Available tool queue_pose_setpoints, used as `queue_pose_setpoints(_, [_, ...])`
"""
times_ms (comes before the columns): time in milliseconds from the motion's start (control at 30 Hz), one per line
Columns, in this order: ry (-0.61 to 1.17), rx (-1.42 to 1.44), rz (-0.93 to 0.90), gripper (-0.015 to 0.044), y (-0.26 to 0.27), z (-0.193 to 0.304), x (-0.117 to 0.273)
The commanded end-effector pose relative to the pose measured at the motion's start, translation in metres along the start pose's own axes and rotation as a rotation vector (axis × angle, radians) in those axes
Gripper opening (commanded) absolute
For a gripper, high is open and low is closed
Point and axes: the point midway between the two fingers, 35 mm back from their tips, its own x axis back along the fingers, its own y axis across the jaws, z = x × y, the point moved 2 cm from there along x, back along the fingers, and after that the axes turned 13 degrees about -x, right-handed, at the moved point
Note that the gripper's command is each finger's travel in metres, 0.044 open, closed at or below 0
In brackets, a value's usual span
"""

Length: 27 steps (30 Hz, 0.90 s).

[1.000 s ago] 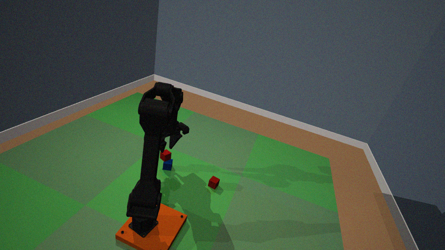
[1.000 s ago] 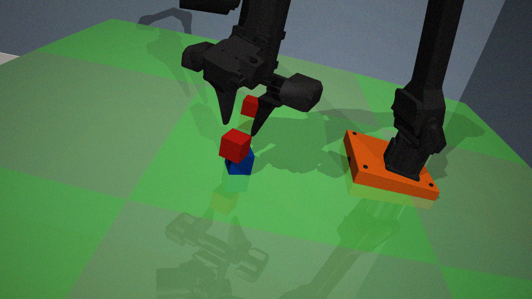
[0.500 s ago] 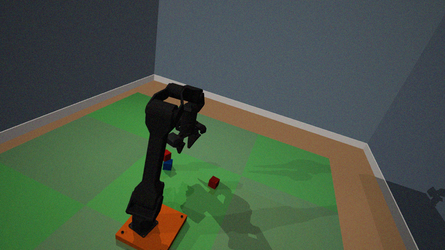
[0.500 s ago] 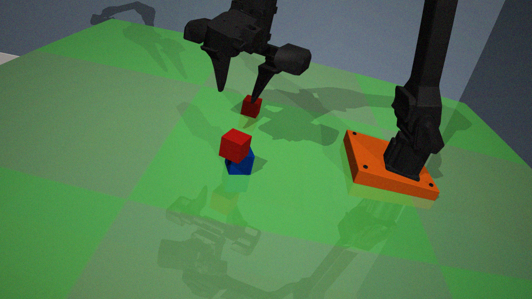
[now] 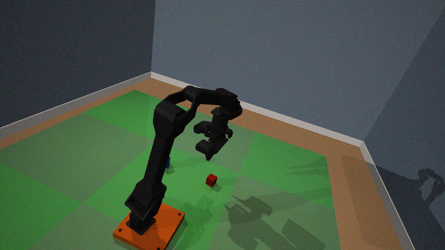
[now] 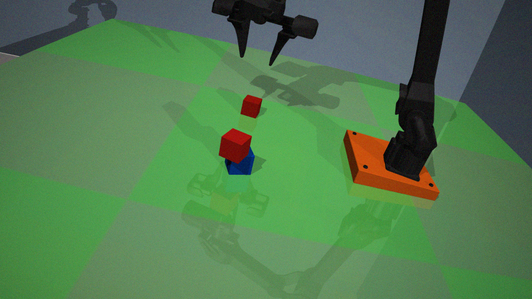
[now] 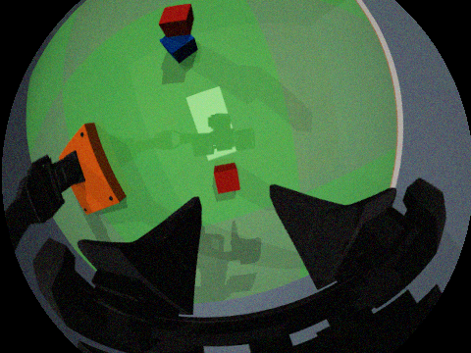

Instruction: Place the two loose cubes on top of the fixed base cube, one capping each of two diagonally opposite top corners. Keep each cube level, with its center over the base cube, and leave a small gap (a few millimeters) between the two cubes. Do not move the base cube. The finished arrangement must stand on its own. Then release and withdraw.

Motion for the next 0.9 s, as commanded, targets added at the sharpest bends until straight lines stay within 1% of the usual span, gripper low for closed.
queue_pose_setpoints(0, [0.005,0.025,-0.001,0.0265,-0.001,0.025,0.005])
queue_pose_setpoints(133, [0.005,0.026,-0.001,0.0265,-0.002,0.027,0.000])
queue_pose_setpoints(333, [0.006,0.026,-0.001,0.0265,-0.002,0.027,-0.046])
queue_pose_setpoints(400, [0.006,0.026,-0.001,0.0265,-0.001,0.027,-0.056])
queue_pose_setpoints(867, [0.006,0.026,-0.001,0.0265,-0.001,0.027,-0.074])
